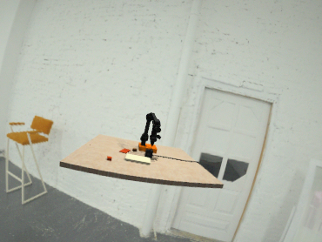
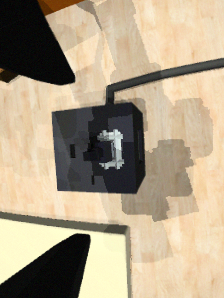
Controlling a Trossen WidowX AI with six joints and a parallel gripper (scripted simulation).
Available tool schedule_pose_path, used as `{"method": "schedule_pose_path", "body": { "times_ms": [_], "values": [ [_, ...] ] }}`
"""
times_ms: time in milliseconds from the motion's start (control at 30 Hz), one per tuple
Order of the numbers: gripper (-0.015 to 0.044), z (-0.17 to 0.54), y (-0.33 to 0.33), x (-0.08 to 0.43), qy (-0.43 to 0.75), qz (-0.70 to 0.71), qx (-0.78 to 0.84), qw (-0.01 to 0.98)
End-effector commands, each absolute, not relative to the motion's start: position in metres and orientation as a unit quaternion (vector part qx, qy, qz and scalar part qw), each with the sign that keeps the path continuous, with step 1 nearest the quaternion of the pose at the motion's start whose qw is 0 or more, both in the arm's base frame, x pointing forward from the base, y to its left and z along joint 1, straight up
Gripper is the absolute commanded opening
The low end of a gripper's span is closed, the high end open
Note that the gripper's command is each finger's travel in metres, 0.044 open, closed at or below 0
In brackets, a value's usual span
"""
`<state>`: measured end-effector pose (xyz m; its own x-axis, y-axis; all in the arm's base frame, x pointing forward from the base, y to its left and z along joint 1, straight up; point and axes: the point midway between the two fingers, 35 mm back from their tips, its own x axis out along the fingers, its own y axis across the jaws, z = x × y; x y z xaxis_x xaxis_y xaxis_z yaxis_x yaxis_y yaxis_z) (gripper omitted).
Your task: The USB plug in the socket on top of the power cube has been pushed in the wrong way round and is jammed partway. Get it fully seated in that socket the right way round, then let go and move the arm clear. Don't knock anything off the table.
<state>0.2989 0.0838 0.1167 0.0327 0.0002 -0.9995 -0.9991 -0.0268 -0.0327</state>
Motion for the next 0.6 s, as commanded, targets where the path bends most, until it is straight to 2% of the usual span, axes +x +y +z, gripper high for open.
{"method": "schedule_pose_path", "body": {
  "times_ms": [0,567],
  "values": [
    [0.044,0.11,0.084,0.299,0.486,0.501,-0.514,0.499],
    [0.044,0.094,0.084,0.299,0.486,0.501,-0.514,0.499]
  ]
}}
